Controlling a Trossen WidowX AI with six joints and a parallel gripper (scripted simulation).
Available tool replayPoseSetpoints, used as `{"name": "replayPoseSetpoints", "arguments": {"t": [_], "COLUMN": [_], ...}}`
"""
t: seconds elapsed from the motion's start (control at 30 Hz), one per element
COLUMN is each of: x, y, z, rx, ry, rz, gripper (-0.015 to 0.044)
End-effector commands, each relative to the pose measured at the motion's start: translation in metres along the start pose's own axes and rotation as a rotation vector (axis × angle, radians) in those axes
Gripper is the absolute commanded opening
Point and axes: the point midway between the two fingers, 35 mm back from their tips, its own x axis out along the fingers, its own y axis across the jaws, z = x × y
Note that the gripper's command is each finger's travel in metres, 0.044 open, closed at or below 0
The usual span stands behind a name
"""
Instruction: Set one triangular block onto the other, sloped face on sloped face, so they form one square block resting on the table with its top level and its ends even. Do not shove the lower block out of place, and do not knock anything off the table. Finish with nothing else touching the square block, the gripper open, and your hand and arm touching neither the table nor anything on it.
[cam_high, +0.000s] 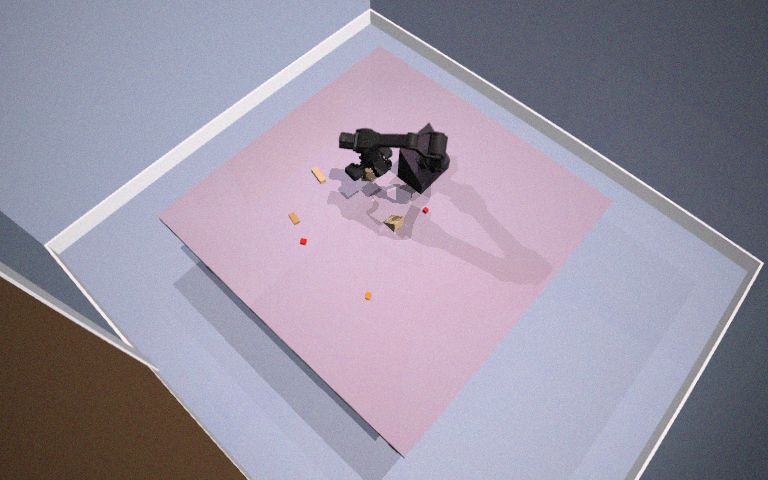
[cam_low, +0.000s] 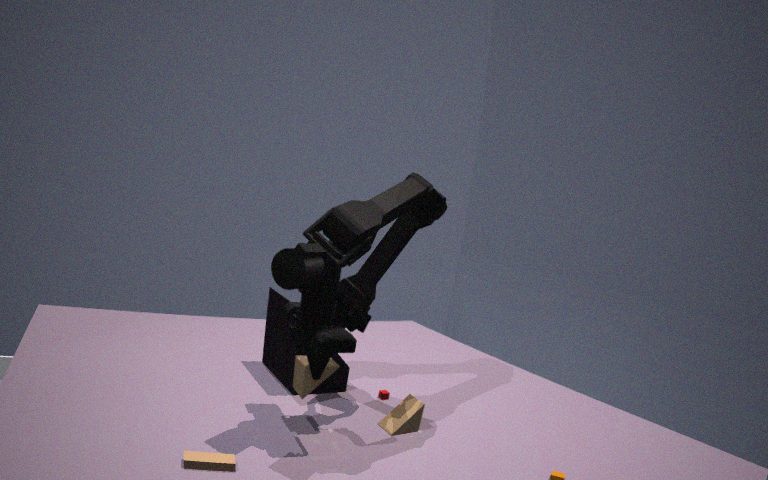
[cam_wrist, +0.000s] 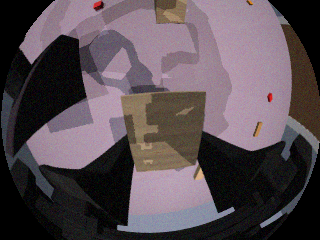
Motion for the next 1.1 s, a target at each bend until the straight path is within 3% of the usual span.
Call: {"name": "replayPoseSetpoints", "arguments": {"t": [0.0, 0.2, 1.07], "x": [-0.001, -0.004, -0.050], "y": [0.000, -0.002, -0.030], "z": [0.000, 0.005, 0.114], "rx": [-0.053, -0.053, -0.052], "ry": [0.016, 0.017, 0.011], "rz": [0.001, 0.000, 0.001], "gripper": [0.0000, 0.0000, 0.0000]}}
